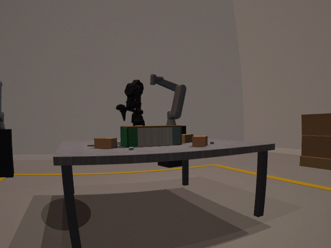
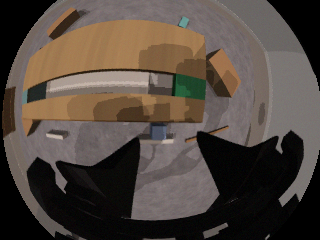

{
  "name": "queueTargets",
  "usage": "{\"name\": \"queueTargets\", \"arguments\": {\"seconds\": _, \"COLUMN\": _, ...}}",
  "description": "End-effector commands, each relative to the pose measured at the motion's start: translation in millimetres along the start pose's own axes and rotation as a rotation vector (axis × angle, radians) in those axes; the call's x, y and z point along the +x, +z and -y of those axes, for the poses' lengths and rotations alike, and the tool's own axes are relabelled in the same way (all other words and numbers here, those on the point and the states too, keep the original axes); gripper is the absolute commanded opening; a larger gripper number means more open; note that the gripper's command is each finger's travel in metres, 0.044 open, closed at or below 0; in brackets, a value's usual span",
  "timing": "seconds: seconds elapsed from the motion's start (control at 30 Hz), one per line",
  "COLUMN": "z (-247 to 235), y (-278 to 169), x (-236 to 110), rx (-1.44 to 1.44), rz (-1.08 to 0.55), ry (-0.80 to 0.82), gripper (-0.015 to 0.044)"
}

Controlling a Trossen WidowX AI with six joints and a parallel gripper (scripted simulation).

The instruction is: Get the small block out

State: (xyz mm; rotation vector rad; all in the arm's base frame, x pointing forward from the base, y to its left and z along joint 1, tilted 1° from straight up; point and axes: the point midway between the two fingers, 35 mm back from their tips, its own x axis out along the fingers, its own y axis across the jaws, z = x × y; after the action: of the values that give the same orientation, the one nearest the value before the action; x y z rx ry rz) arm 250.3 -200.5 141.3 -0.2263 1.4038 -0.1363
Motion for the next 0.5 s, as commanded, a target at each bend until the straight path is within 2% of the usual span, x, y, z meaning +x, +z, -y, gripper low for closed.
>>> {"name": "queueTargets", "arguments": {"seconds": 0.0, "z": 4.9, "y": -13.7, "x": 4.4, "rx": 0.941, "rz": 0.032, "ry": 0.096, "gripper": 0.0285}}
{"name": "queueTargets", "arguments": {"seconds": 0.47, "z": 12.6, "y": -22.7, "x": 3.3, "rx": 1.77, "rz": 0.013, "ry": 0.204, "gripper": 0.0285}}
